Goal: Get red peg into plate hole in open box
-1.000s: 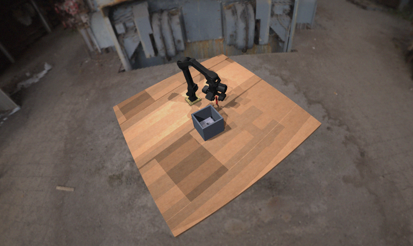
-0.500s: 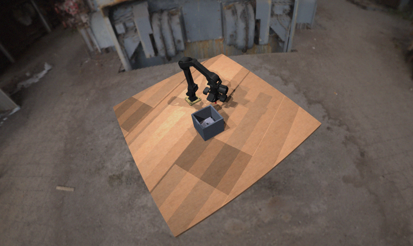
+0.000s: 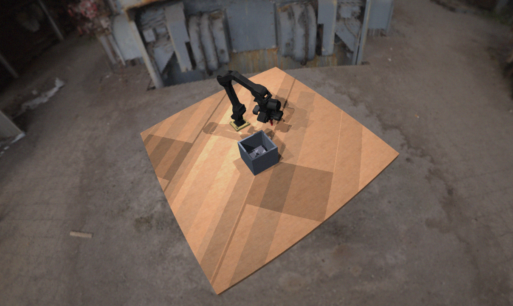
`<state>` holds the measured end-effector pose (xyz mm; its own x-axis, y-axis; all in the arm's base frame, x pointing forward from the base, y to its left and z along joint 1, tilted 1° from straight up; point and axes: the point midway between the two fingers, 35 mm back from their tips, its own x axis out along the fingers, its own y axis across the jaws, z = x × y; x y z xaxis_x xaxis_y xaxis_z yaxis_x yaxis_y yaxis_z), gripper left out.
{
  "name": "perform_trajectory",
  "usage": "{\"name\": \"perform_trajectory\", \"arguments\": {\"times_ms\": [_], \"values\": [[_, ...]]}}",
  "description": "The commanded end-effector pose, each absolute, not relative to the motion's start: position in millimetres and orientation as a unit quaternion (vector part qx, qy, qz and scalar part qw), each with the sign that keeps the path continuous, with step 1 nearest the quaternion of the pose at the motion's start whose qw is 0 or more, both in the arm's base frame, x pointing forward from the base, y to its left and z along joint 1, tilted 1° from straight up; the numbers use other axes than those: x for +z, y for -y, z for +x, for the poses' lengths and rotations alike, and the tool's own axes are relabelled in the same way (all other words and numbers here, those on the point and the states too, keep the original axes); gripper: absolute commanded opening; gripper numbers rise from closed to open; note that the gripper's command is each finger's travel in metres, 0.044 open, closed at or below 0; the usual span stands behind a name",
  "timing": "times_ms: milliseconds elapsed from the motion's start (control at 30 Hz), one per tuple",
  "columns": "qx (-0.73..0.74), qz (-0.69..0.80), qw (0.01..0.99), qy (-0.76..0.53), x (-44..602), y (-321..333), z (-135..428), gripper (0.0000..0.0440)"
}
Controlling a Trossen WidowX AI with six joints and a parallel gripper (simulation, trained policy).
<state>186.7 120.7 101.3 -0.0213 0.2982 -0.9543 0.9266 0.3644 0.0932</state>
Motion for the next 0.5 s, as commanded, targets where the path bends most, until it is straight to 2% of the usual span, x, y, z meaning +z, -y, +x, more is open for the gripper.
{"name": "perform_trajectory", "arguments": {"times_ms": [0, 467], "values": [[-0.284, 0.486, 0.522, -0.641, 116, -120, 190, 0.0000], [-0.233, 0.515, 0.578, -0.589, 181, -97, 206, 0.0000]]}}
